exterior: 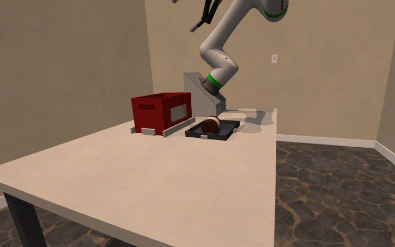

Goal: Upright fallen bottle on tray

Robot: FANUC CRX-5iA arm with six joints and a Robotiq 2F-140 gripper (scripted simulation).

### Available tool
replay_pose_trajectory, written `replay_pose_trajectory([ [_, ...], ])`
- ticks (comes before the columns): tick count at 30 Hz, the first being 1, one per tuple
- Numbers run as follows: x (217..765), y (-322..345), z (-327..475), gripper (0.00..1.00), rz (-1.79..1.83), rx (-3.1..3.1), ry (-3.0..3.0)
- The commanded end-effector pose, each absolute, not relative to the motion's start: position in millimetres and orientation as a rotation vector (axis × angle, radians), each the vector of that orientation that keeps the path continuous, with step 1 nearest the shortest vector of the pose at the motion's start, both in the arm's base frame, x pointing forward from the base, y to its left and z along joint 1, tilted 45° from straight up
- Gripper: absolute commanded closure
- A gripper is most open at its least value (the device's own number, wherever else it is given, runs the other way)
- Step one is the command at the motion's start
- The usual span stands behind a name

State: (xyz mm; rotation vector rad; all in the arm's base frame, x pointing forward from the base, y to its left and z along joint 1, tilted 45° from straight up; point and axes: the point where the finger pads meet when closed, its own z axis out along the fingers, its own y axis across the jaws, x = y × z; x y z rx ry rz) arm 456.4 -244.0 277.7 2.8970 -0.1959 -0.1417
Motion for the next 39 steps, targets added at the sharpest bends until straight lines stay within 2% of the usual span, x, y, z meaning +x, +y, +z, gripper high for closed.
replay_pose_trajectory([
  [1, 478, -188, 275, 0.0, -0.089, 2.951, -0.155],
  [12, 501, -38, 272, 0.0, -0.009, 3.103, -0.033],
  [15, 501, -34, 272, 0.0, -0.008, 3.107, -0.03],
  [16, 498, 0, 269, 0.0, -0.007, 3.149, 0.004],
  [18, 474, -2, 230, 0.0, -0.096, 3.273, 0.052],
  [27, 433, 9, 175, 0.0, -0.154, 3.527, 0.099],
  [39, 404, 36, 140, 0.0, 0.054, 3.856, 0.048],
])
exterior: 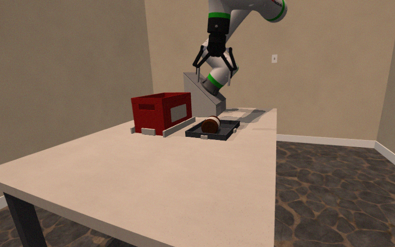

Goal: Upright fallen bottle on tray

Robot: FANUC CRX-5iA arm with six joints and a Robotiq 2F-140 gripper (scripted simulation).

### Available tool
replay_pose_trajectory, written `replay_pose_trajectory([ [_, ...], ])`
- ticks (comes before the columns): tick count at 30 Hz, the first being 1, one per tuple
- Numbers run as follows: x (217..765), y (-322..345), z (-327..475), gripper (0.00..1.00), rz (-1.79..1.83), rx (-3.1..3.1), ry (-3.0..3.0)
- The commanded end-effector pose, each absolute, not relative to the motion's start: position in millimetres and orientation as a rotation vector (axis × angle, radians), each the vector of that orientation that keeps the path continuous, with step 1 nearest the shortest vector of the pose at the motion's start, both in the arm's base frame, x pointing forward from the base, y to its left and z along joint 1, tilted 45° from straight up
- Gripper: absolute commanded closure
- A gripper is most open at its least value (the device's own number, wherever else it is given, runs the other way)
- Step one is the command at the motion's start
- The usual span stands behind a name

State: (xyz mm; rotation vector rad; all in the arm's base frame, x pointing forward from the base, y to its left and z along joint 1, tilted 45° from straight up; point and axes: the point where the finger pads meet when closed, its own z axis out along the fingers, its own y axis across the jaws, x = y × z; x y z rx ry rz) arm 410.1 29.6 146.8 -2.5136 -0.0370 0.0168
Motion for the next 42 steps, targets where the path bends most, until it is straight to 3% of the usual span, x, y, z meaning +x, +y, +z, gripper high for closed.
replay_pose_trajectory([
  [1, 403.8, 37.4, 138.7, 0.0, -0.048, -2.409, -0.025],
  [12, 402.9, 41.5, 136.7, 0.0, -0.09, -2.362, -0.01],
  [13, 402.9, 41.5, 136.7, 1.0, -0.09, -2.362, -0.01],
  [42, 402.9, 41.5, 136.7, 1.0, -0.09, -2.362, -0.01],
])
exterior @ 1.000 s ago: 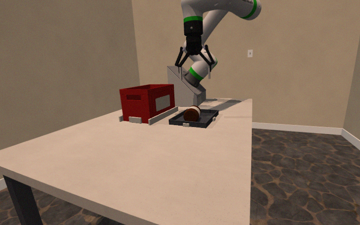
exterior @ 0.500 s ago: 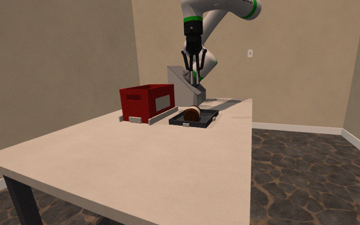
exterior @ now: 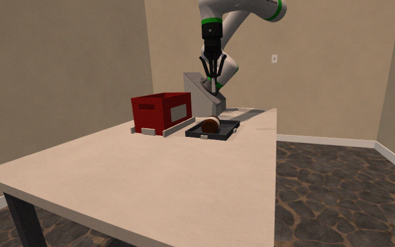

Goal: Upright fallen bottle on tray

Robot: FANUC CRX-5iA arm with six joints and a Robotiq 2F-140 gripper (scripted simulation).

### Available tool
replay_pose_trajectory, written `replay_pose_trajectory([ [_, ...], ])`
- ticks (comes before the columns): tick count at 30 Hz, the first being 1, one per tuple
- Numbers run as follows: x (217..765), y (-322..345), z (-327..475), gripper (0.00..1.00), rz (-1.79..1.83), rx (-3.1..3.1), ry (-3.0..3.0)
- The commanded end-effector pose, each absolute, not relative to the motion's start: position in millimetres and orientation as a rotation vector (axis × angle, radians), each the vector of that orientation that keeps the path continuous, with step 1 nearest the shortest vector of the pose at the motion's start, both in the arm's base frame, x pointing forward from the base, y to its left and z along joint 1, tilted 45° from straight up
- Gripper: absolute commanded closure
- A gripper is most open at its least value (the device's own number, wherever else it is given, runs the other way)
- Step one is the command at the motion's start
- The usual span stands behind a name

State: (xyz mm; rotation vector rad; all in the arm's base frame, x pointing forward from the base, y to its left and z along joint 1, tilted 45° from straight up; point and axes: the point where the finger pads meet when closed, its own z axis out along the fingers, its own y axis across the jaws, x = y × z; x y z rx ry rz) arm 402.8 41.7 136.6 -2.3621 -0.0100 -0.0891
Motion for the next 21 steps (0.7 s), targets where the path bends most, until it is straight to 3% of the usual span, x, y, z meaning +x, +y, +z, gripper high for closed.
replay_pose_trajectory([
  [1, 402.9, 41.5, 136.7, 1.0, -0.09, -2.362, -0.01],
  [13, 402.9, 41.5, 136.7, 1.0, -0.09, -2.362, -0.01],
  [14, 402.9, 41.5, 136.7, 0.62, -0.09, -2.362, -0.01],
  [21, 402.9, 41.5, 136.7, 0.62, -0.09, -2.362, -0.01],
])
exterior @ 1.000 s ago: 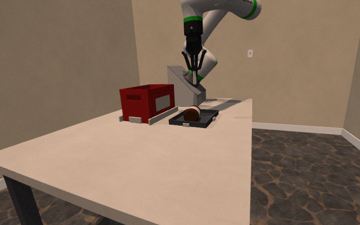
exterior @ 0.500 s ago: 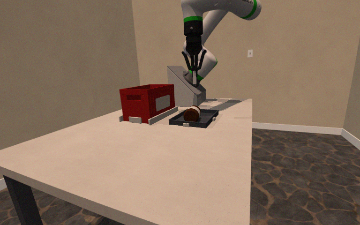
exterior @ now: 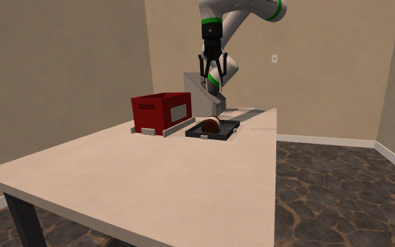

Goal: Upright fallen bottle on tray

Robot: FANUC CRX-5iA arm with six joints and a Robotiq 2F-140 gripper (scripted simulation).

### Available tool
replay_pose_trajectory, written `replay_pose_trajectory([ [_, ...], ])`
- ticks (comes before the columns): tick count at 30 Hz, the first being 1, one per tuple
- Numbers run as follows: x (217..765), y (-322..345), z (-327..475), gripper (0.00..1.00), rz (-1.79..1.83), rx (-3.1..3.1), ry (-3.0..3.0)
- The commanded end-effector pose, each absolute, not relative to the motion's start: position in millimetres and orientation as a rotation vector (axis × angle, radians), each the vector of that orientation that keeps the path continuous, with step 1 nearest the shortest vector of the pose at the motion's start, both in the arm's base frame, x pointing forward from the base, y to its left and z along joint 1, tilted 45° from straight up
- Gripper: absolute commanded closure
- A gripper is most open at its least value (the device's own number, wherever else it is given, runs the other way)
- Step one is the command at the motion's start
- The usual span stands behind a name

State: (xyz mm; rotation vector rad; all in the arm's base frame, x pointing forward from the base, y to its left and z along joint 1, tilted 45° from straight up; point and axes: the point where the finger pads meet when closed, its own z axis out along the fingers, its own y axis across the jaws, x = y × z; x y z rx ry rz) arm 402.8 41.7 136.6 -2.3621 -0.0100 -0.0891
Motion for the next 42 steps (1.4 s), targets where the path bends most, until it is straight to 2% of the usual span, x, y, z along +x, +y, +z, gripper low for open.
replay_pose_trajectory([
  [1, 402.9, 41.5, 136.7, 0.62, -0.09, -2.362, -0.01],
  [42, 403.5, 47.5, 130.4, 0.62, -0.087, -2.365, -0.01],
])
